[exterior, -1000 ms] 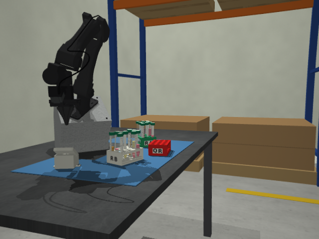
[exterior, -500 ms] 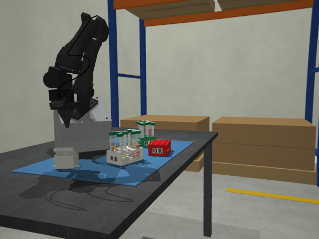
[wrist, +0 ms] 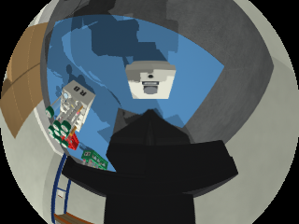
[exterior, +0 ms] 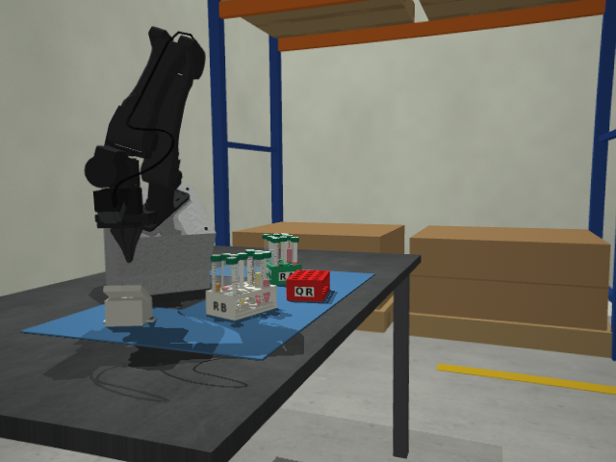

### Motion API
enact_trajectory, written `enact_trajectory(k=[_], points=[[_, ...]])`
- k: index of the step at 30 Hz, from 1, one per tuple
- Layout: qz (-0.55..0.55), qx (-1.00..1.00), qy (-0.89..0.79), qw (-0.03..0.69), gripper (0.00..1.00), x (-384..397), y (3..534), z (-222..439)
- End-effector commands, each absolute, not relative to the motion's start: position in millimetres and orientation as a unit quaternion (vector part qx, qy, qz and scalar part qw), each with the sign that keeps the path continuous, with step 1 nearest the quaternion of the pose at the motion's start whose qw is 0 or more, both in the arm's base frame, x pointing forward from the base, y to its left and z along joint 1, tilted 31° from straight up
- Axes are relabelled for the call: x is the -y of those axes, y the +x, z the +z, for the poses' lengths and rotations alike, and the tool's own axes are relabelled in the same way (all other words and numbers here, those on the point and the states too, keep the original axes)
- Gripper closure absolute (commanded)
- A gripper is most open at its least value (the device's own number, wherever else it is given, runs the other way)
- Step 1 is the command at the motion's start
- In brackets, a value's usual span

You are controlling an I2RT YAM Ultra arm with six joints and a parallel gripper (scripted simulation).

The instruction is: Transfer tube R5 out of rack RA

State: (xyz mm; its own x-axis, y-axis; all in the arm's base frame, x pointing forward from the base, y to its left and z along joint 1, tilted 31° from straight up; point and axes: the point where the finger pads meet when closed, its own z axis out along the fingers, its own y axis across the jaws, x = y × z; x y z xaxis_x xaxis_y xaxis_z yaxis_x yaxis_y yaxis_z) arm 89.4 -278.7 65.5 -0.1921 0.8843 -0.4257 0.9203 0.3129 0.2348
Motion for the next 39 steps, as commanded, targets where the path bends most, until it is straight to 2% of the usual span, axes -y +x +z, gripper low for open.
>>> enact_trajectory(k=[1,3,24,28,39], points=[[-0.045,-0.767,0.588,0.254,1.00,286.5,91.6,58.8],[-0.061,-0.763,0.585,0.268,1.00,300.9,92.2,71.8],[-0.045,-0.767,0.588,0.253,1.00,301.0,105.7,24.1],[-0.063,-0.760,0.586,0.273,1.00,311.0,103.8,41.0],[-0.060,-0.759,0.588,0.272,1.00,306.8,101.3,43.4]])
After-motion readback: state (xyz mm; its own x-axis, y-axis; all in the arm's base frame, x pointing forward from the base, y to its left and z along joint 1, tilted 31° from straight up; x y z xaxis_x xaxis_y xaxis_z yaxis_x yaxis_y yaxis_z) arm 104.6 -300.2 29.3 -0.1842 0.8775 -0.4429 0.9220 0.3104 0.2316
